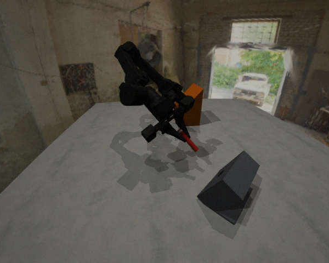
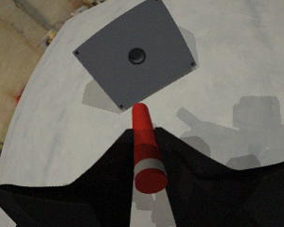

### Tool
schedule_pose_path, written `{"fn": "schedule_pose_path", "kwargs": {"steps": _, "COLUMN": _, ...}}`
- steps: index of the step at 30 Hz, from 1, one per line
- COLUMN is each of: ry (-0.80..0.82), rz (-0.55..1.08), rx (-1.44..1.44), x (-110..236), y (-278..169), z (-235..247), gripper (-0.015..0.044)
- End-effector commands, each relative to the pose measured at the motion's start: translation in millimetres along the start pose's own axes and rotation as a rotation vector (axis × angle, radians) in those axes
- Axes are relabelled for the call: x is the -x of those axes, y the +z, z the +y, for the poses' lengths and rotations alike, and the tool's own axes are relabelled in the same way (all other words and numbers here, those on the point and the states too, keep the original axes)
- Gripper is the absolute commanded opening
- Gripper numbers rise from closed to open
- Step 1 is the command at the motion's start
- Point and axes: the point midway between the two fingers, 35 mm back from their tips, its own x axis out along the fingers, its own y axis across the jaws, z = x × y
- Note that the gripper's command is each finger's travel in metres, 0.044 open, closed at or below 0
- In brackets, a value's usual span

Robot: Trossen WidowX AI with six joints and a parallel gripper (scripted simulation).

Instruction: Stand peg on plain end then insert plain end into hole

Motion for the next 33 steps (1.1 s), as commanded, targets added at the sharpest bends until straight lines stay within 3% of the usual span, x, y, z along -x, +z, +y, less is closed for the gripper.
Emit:
{"fn": "schedule_pose_path", "kwargs": {"steps": 1, "ry": 0.005, "rz": -0.017, "rx": 0.005, "x": -3.5, "y": 2.6, "z": 0.2, "gripper": 0.0}}
{"fn": "schedule_pose_path", "kwargs": {"steps": 33, "ry": 0.01, "rz": -0.122, "rx": 0.019, "x": -38.2, "y": 20.2, "z": -3.0, "gripper": 0.0}}
